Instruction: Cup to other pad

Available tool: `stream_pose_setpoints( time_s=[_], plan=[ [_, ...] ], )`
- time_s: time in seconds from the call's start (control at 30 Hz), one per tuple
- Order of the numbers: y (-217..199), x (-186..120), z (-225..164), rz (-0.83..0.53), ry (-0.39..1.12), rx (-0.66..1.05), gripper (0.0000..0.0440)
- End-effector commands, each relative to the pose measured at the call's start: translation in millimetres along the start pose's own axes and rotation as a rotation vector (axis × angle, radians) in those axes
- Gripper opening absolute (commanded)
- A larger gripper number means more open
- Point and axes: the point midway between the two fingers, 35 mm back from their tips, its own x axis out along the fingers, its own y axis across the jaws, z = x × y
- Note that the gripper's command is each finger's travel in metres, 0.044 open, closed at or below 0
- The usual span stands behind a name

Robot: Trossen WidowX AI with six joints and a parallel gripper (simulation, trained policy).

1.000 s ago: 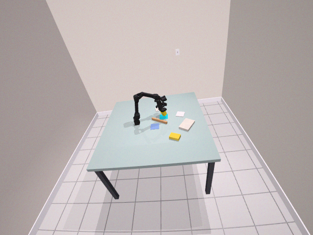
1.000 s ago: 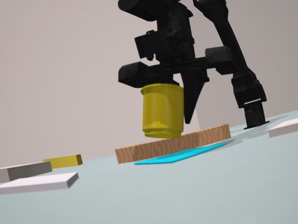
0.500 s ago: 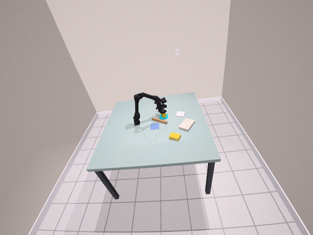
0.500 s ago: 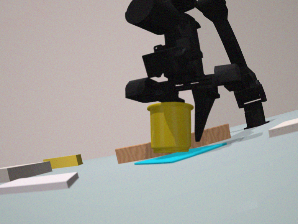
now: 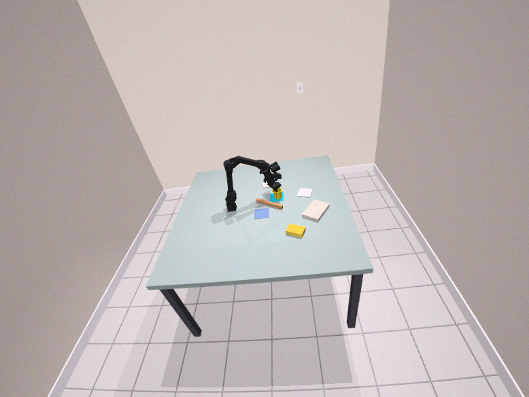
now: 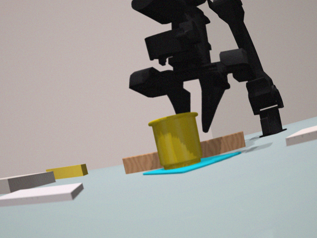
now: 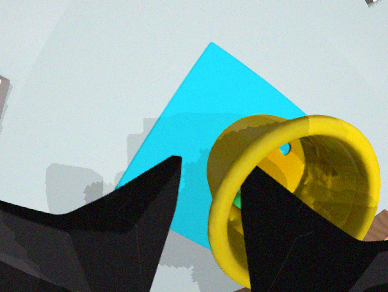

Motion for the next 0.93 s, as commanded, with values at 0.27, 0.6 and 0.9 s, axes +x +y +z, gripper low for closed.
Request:
stream_pose_setpoints(
  time_s=[0.27,0.6,0.9],
  plan=[
    [1,-27,-5,0.023,-0.051,0.019,0.016],
    [-4,-61,-1,0.022,-0.133,0.043,0.0218],
    [-14,-87,6,0.005,-0.197,0.071,0.0438]
  ],
)
